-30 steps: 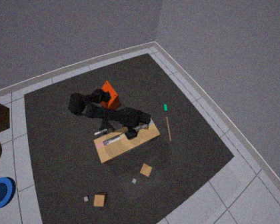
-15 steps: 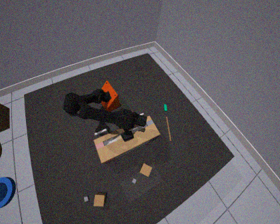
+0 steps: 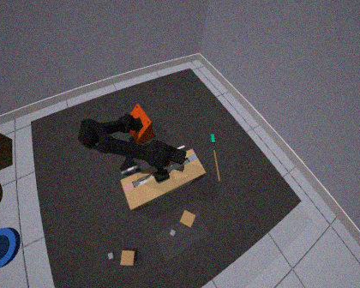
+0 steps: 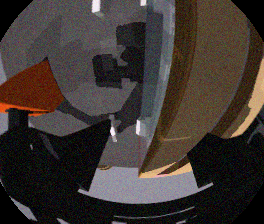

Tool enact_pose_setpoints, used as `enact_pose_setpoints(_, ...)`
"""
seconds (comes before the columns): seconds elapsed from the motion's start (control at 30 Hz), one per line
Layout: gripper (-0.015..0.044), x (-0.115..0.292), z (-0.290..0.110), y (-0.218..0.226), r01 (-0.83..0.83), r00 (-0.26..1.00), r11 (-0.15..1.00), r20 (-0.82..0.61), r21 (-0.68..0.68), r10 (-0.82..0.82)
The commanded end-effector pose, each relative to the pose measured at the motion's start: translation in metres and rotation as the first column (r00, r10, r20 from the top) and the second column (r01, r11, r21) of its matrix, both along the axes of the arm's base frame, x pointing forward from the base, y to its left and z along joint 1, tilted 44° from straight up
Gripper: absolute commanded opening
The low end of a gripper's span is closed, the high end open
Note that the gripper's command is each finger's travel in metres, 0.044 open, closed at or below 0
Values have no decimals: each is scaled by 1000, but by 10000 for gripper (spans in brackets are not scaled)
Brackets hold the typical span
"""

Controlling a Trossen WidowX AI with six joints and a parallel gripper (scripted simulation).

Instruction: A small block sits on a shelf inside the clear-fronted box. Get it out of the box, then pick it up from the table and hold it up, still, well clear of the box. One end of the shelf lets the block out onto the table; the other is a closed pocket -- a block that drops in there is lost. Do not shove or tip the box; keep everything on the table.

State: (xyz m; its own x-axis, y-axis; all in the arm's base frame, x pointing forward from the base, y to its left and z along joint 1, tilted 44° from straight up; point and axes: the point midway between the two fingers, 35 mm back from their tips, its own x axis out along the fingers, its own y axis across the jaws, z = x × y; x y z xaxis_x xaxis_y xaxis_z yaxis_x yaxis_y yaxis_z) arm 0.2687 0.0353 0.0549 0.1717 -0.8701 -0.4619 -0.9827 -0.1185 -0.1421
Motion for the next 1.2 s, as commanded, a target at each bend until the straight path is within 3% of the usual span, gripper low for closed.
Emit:
enact_pose_setpoints(0.0, 400, -1, -4, 3, 3, 1000, 1000, -3, 0, -3)
enact_pose_setpoints(1.17, 400, -1, 17, -20, 3, 1000, 1000, -3, -2, -3)
